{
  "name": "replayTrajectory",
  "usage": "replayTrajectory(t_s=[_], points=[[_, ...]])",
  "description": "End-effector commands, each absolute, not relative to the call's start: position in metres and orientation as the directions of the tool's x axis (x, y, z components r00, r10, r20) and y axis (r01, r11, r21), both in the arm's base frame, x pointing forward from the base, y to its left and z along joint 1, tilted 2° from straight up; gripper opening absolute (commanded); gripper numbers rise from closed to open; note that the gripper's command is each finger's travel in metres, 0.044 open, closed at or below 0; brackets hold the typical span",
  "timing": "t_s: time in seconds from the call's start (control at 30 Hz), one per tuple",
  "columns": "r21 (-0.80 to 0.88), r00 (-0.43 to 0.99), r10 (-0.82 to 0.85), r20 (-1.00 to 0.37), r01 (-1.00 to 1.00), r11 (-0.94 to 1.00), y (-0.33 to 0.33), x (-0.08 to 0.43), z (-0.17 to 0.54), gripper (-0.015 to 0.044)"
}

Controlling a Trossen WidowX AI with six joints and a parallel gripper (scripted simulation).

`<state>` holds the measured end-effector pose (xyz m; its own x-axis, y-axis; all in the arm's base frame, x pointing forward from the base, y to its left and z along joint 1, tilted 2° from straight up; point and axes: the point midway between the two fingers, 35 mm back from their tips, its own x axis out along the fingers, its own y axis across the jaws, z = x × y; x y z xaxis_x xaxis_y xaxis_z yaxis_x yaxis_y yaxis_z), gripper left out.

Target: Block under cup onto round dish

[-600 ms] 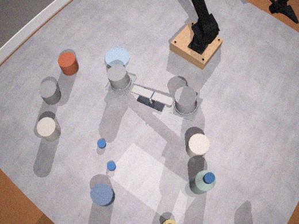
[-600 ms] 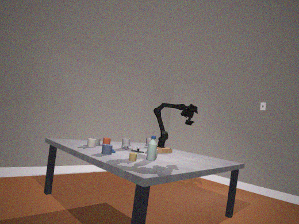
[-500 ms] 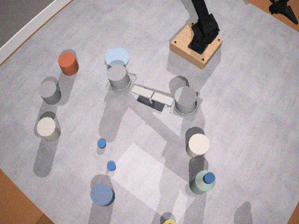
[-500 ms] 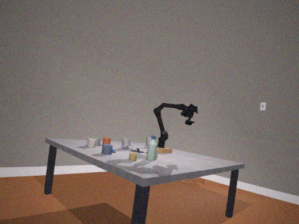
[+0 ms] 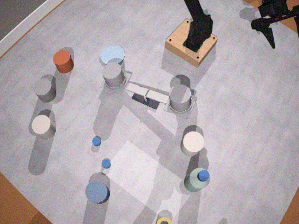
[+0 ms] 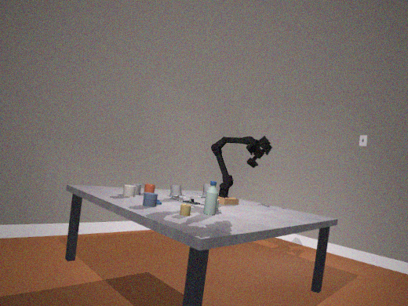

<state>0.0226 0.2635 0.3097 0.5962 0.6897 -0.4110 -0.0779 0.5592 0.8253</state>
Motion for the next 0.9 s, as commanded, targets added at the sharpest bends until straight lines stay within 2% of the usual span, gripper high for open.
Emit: replayTrajectory(t_s=[0.0, 0.47, 0.87], points=[[0.749, 0.633, 0.616, -0.468, -0.087, 0.657, 0.253, 0.056, 0.299, 0.0440], [0.417, 0.667, 0.338, -0.663, -0.046, 0.908, 0.178, 0.157, 0.261, 0.0440], [0.200, 0.596, 0.187, -0.781, -0.044, 0.979, 0.094, 0.196, 0.232, 0.0440]])
